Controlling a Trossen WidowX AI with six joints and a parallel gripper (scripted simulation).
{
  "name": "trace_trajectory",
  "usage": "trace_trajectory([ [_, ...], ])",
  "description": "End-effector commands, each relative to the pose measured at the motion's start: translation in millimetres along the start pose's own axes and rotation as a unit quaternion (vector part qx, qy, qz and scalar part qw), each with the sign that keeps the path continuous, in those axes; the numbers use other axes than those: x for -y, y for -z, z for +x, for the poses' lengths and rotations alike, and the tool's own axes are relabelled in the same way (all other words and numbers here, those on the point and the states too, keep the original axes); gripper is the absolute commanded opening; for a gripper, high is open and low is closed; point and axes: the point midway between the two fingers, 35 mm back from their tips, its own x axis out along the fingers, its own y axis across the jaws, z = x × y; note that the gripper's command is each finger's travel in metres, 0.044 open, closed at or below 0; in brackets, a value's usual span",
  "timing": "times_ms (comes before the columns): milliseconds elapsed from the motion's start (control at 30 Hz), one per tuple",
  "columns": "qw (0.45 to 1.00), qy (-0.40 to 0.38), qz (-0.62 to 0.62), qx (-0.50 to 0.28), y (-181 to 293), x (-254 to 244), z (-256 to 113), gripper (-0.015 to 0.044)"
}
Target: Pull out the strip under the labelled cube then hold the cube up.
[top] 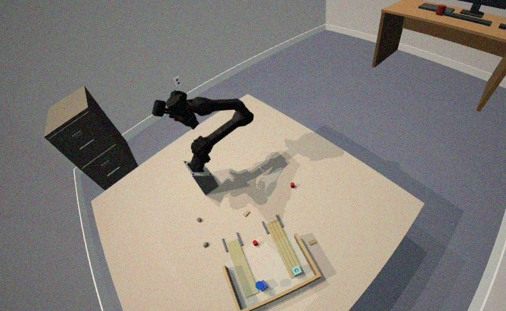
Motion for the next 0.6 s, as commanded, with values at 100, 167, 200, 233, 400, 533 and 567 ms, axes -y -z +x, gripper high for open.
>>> trace_trajectory([
  [100, 0.996, -0.074, -0.017, -0.057, 25, -32, -10, 0.0400],
  [167, 0.985, -0.134, -0.033, -0.100, 46, -56, -22, 0.0400],
  [200, 0.978, -0.165, -0.041, -0.121, 56, -68, -30, 0.0400],
  [233, 0.969, -0.195, -0.050, -0.141, 66, -79, -39, 0.0400],
  [400, 0.903, -0.347, -0.109, -0.230, 114, -122, -94, 0.0400],
  [533, 0.824, -0.462, -0.162, -0.287, 151, -141, -150, 0.0400],
  [567, 0.800, -0.489, -0.175, -0.299, 159, -143, -165, 0.0400],
])
